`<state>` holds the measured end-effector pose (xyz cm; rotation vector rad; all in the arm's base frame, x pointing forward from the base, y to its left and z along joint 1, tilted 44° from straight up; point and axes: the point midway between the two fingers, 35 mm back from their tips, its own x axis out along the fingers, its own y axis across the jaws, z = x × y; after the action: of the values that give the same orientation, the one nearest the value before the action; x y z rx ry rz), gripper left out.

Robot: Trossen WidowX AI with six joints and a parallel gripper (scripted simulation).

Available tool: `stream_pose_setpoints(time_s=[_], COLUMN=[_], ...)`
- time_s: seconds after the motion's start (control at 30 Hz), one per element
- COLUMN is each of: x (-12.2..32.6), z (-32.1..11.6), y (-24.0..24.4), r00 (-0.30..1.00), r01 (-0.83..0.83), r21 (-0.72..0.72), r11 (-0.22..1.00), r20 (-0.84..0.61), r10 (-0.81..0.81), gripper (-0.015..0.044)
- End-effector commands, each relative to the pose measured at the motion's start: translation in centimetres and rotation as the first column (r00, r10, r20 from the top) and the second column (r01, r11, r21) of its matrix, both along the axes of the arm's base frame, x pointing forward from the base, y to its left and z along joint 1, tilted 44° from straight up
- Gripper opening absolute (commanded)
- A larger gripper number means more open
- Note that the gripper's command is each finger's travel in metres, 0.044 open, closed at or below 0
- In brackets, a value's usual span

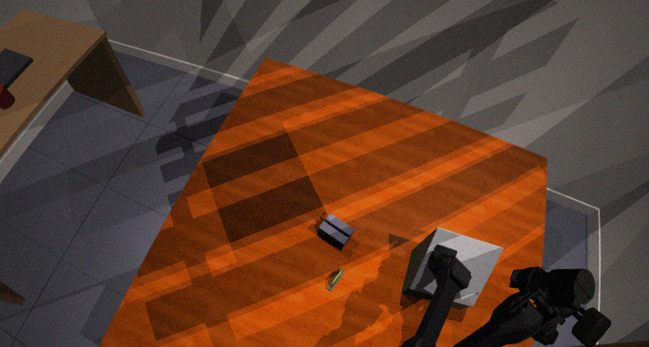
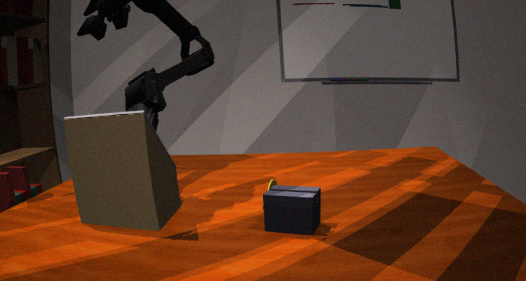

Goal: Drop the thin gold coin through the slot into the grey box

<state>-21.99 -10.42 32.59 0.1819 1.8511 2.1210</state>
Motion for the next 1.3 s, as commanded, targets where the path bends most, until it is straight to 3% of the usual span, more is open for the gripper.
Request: stream_pose_setpoints(time_s=[0.0, 0.13, 0.27, 0.47, 0.63, 0.8, 0.97, 1.1, 1.27], x=[0.0, 1.3, 4.3, 11.1, 18.0, 26.1, 34.1, 39.8, 45.1], z=[-0.1, -2.3, -5.1, -8.8, -11.9, -15.3, -18.5, -20.6, -22.8], y=[-0.2, -5.1, -10.4, -16.1, -18.6, -19.0, -16.7, -13.1, -7.3], r00=[1.0, 0.955, 0.806, 0.502, 0.242, 0.009, -0.122, -0.151, -0.117], r01=[-0.013, -0.277, -0.583, -0.851, -0.842, -0.564, -0.079, 0.349, 0.765], r21=[0.009, 0.175, 0.333, 0.466, 0.481, 0.398, 0.25, 0.127, 0.022], r11=[1.0, 0.945, 0.741, 0.242, -0.246, -0.724, -0.965, -0.928, -0.644], r20=[0.008, 0.163, 0.35, 0.586, 0.743, 0.879, 0.958, 0.986, 0.988], r10=[0.013, 0.249, 0.476, 0.636, 0.623, 0.476, 0.258, 0.078, -0.105], gripper=[0.0374, 0.0269, 0.0164, 0.0161, 0.0161, 0.0161, 0.0161, 0.0161, 0.0161])
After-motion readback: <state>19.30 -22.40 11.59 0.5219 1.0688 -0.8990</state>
